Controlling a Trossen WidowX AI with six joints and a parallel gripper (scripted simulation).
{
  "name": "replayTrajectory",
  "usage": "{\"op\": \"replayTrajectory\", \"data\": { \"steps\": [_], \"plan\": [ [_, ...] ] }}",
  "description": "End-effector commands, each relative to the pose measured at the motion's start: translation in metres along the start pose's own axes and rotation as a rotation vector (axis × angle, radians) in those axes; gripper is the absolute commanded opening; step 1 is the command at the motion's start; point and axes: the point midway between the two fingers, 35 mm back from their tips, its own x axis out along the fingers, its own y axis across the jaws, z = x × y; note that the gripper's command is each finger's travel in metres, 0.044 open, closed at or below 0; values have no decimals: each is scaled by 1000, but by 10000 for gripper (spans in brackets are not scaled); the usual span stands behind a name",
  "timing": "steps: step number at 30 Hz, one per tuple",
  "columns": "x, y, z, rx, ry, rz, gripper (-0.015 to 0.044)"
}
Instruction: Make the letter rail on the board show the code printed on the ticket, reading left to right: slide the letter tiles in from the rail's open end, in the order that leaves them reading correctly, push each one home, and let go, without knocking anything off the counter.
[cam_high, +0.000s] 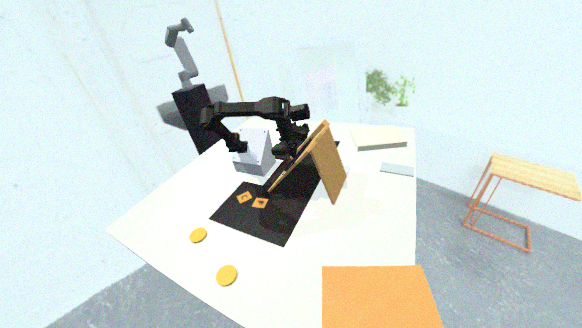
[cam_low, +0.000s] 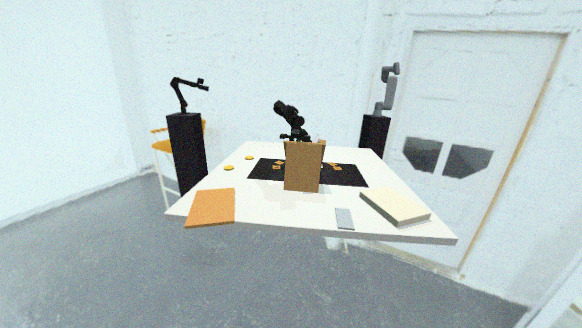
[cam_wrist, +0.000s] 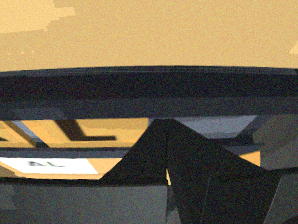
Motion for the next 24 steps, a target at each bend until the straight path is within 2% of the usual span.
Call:
{"op": "replayTrajectory", "data": {
  "steps": [1, 24],
  "plan": [
    [0, 2, -1, 2, 1, 2, 0],
    [1, 9, 0, 2, 1, 2, 0]
  ]
}}
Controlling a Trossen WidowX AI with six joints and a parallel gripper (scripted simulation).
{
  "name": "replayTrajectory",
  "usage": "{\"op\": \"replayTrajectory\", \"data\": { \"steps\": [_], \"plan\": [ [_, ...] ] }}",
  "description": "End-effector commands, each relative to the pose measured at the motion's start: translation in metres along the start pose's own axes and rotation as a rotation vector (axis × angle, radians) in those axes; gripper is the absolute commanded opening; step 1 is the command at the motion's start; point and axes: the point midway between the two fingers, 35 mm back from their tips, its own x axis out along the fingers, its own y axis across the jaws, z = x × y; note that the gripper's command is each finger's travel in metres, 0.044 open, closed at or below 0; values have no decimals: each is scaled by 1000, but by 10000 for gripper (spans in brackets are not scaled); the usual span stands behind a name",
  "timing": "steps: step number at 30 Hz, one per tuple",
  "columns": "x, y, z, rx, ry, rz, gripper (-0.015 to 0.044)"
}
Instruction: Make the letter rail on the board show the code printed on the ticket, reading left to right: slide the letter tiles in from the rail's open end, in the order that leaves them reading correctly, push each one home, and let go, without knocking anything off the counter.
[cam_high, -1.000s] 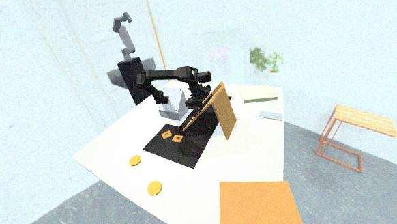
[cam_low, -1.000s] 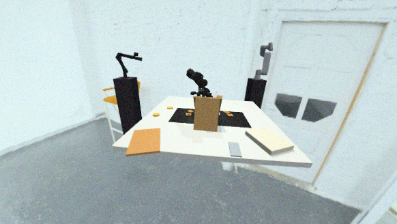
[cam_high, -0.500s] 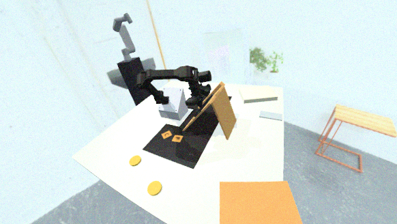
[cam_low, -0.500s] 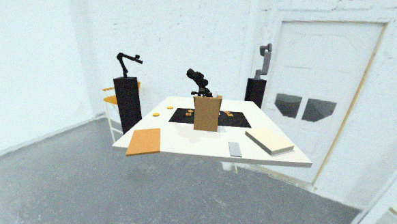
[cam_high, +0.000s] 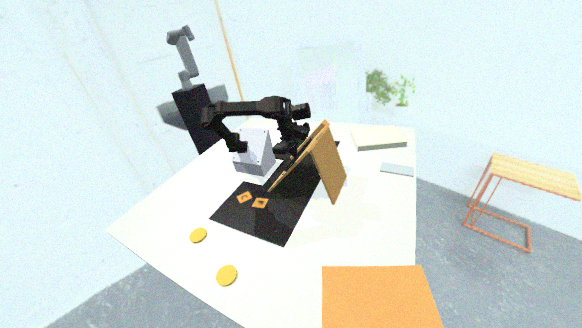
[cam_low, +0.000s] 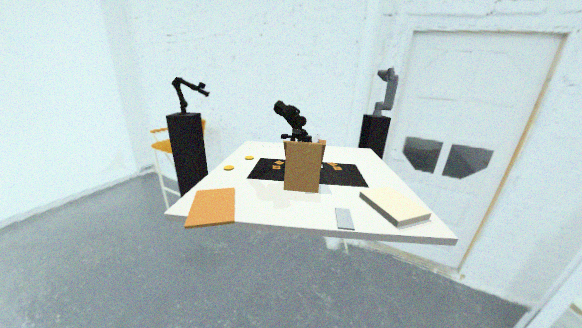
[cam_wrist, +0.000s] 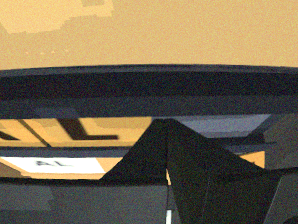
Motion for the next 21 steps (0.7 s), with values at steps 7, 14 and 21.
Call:
{"op": "replayTrajectory", "data": {
  "steps": [7, 14, 21],
  "plan": [
    [0, 4, 0, 5, 0, 3, 0],
    [0, 6, 0, 5, 0, 3, 0],
    [-1, 5, -1, 5, 0, 3, 0]
  ]
}}
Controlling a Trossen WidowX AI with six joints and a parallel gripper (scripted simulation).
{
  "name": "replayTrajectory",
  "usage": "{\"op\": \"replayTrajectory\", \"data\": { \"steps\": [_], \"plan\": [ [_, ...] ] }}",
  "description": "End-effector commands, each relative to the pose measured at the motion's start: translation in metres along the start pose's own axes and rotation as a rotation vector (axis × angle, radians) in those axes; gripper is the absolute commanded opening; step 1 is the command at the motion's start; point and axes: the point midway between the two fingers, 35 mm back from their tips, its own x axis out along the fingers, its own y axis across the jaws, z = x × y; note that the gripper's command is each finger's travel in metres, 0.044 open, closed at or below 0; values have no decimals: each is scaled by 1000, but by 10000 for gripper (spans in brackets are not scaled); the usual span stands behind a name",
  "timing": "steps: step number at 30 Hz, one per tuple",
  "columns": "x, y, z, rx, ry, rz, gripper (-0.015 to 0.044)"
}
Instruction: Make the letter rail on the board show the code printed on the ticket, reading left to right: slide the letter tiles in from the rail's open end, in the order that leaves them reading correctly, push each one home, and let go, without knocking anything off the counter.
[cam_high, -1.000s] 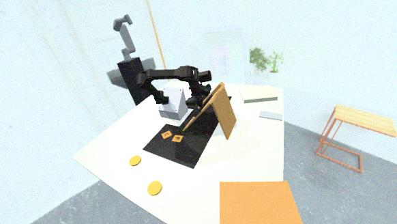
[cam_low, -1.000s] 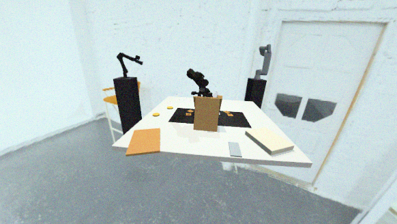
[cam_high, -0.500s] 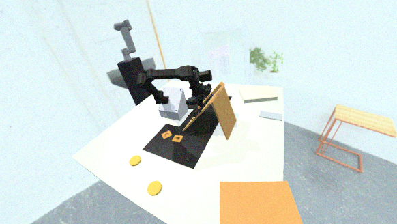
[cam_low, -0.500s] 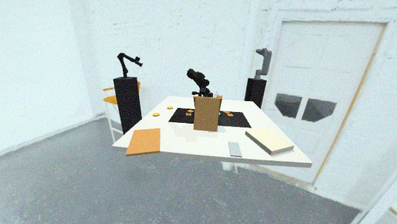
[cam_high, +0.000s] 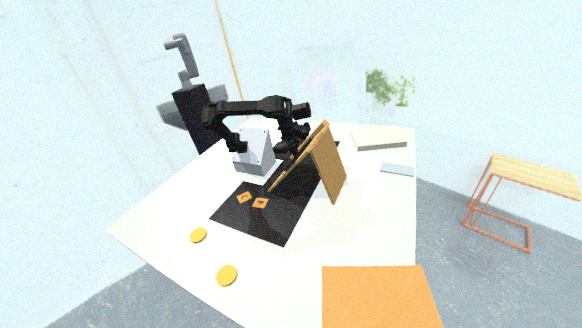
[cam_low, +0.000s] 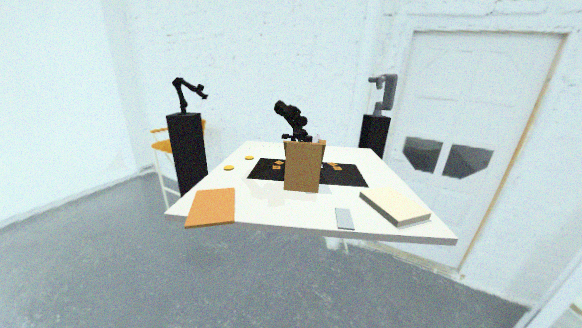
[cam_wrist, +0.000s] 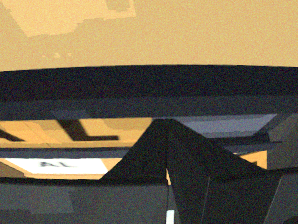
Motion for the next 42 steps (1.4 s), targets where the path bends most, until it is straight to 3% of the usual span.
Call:
{"op": "replayTrajectory", "data": {
  "steps": [1, 20, 23, 32, 36, 42],
  "plan": [
    [-3, 0, -3, 1, 0, 7, 0],
    [-22, 1, -20, 0, 1, 8, 0],
    [-39, 9, -24, -9, -81, -12, 79],
    [-126, 45, -80, -14, -556, -16, 315],
    [-142, 51, -99, -4, -688, 13, 420],
    [-142, 51, -99, -4, -688, 13, 440]
  ]
}}
